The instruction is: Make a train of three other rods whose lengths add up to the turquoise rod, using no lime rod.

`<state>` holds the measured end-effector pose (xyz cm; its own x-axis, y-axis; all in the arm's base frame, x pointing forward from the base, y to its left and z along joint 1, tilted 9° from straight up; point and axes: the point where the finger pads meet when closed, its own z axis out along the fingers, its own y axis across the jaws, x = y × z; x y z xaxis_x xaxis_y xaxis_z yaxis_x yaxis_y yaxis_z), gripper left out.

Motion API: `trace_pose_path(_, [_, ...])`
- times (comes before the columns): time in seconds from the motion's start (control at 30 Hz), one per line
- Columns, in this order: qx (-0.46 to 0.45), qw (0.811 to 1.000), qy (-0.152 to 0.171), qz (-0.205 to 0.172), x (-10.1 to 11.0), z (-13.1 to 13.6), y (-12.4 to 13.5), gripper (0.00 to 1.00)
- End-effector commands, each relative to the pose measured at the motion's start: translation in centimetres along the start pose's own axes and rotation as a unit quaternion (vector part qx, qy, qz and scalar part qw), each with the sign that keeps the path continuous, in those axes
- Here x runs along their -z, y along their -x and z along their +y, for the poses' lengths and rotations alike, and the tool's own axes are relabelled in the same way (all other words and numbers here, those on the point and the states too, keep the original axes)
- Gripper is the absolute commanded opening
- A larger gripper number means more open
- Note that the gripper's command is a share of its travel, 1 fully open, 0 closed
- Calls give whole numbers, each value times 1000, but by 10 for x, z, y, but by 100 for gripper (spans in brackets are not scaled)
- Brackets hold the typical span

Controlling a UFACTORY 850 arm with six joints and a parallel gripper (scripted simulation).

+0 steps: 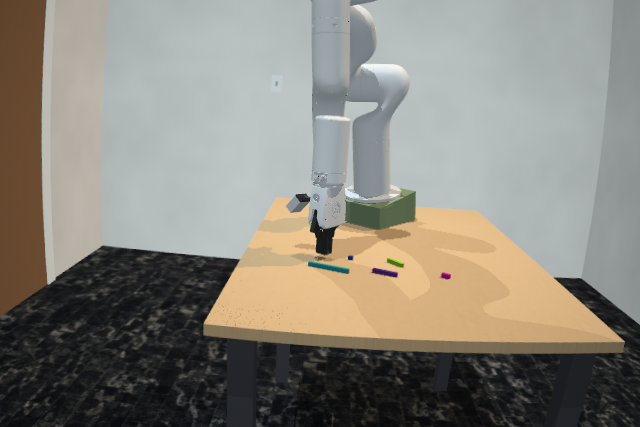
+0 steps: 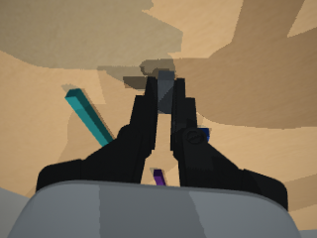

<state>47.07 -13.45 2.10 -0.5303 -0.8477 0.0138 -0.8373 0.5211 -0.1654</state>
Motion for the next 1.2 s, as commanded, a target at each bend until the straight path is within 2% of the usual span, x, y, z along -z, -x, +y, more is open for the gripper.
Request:
trace_pose_path(0.0, [0,1000,2,2,4,-1,0,4])
trace_pose_path(0.57, [0,1000,2,2,28,-1,0,4])
trace_pose_path(1.17, [0,1000,2,2,67,-1,1,4])
